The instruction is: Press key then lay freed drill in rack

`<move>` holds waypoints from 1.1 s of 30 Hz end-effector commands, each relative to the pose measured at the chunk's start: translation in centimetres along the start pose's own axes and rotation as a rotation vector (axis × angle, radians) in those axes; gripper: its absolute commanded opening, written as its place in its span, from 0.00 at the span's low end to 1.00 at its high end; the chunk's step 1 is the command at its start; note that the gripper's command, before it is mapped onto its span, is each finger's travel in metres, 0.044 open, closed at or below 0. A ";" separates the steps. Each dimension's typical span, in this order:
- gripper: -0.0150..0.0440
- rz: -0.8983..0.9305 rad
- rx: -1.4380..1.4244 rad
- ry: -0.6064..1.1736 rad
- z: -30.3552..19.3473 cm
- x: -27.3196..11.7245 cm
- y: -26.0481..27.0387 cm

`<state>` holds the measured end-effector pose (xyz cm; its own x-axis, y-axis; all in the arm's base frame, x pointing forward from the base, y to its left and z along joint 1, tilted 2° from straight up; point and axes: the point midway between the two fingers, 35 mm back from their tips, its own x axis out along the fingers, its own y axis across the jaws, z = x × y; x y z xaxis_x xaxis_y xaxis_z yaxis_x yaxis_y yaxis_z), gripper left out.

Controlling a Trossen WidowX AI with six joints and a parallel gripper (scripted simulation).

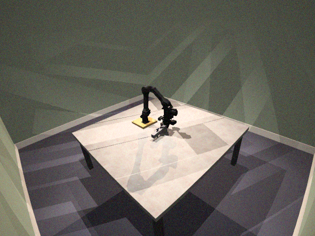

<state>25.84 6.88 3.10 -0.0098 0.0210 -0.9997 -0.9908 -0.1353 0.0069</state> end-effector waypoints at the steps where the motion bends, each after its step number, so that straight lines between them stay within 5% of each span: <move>1: 0.25 0.000 0.002 -0.006 0.6 -0.1 -0.1; 21: 0.25 0.000 0.002 -0.008 3.7 -0.4 -0.2; 33: 0.79 0.003 -0.001 -0.004 3.1 -0.1 0.0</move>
<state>25.41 10.02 3.35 -0.0134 0.0243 -0.9996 -0.9907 -0.1354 0.0100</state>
